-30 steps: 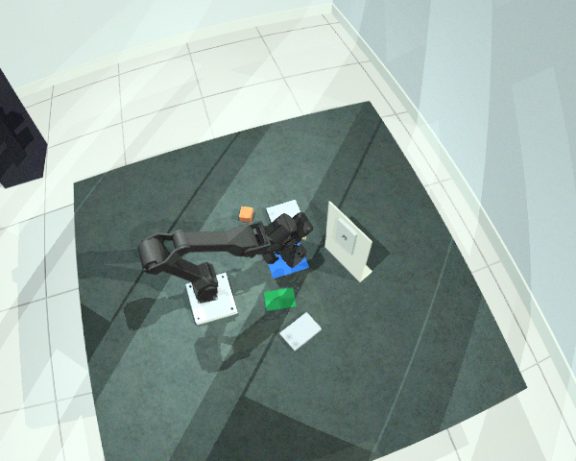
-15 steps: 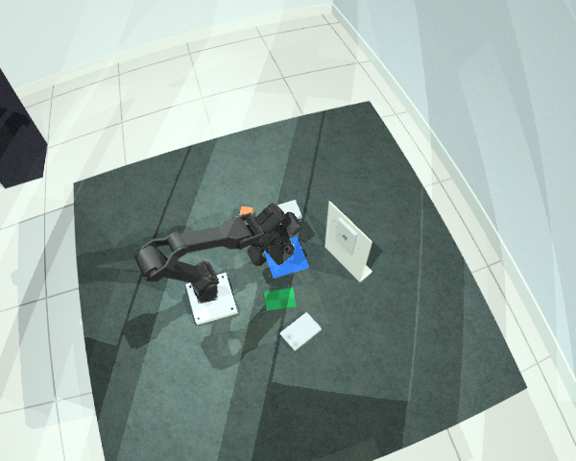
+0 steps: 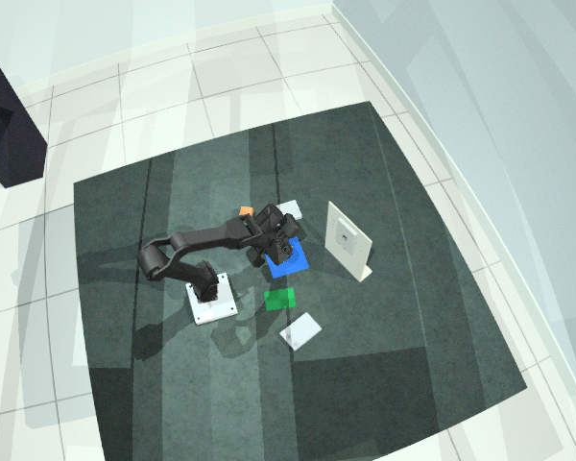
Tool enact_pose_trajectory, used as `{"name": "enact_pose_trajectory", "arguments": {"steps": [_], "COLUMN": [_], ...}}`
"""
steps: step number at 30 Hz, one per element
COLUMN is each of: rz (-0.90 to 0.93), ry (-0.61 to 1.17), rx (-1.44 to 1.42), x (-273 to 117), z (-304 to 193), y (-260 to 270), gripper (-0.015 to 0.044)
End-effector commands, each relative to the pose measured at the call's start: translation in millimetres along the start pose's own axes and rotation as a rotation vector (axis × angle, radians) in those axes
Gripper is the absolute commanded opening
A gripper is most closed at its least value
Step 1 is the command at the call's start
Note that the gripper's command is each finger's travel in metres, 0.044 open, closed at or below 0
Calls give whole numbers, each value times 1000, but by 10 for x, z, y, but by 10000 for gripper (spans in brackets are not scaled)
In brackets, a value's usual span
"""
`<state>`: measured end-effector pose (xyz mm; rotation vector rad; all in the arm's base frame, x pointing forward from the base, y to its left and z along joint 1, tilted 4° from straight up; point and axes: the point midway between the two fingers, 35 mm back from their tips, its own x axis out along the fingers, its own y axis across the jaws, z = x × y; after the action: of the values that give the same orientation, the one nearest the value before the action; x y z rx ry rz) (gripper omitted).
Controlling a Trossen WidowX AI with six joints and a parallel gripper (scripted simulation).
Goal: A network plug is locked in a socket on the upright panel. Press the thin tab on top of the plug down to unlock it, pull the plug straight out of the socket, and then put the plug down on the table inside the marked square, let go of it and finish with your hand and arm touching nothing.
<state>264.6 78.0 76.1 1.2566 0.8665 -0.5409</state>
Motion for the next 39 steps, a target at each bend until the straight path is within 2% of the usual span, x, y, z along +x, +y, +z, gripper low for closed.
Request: {"name": "enact_pose_trajectory", "arguments": {"steps": [1, 25, 39], "rz": [-13, -13, -13], "ry": [-4, -4, -4], "rx": [2, 1, 1], "x": [82, 388, 416], "z": [5, 9, 16], "y": [-85, -337, -333], "gripper": [0, 0, 0]}}
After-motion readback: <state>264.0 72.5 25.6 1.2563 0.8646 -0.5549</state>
